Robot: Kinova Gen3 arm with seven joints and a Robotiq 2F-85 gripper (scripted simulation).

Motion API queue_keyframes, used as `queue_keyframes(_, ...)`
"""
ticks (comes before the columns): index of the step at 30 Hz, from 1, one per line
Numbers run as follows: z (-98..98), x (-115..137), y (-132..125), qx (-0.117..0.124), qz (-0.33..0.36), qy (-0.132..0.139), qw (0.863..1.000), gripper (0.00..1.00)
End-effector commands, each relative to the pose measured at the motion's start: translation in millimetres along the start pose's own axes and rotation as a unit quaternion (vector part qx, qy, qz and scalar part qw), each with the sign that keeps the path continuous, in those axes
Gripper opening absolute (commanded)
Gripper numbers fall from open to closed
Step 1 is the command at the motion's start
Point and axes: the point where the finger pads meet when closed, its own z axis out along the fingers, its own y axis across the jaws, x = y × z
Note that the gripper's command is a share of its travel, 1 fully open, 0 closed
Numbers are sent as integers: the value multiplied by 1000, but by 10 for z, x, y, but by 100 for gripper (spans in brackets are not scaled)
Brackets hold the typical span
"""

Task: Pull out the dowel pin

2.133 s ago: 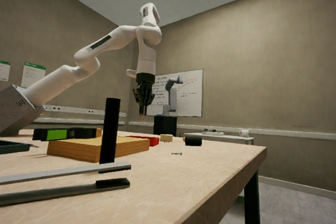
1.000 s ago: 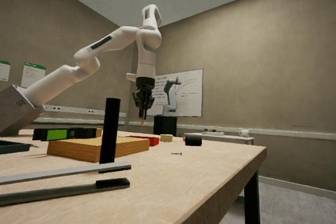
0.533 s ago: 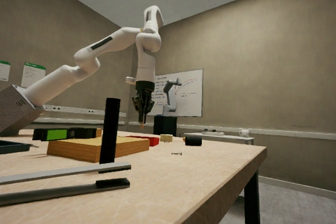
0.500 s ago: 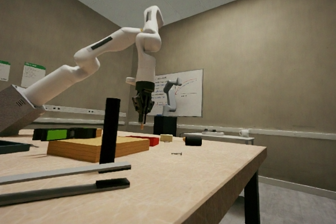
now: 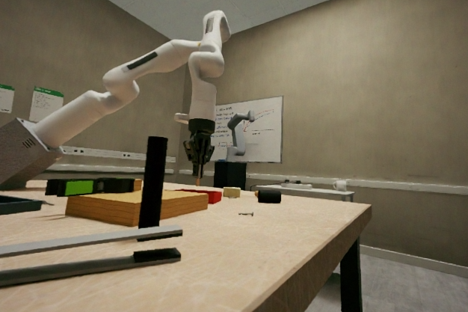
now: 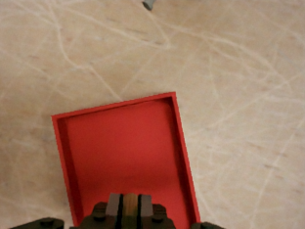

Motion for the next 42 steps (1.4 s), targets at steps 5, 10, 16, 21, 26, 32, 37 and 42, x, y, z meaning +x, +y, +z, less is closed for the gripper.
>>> queue_keyframes(5,45,-5,0,0,0,-1,1000,10)
queue_keyframes(10,102,-5,0,0,0,-1,1000,10)
queue_keyframes(16,165,-6,1,0,0,-1,1000,10)
queue_keyframes(21,193,-6,1,0,0,-1,1000,10)
queue_keyframes(26,236,-6,2,0,0,-1,1000,10)
queue_keyframes(32,278,-6,2,0,0,-1,1000,10)
queue_keyframes(37,296,-6,2,0,0,-1,1000,10)
queue_keyframes(42,318,-7,3,0,0,-1,1000,10)
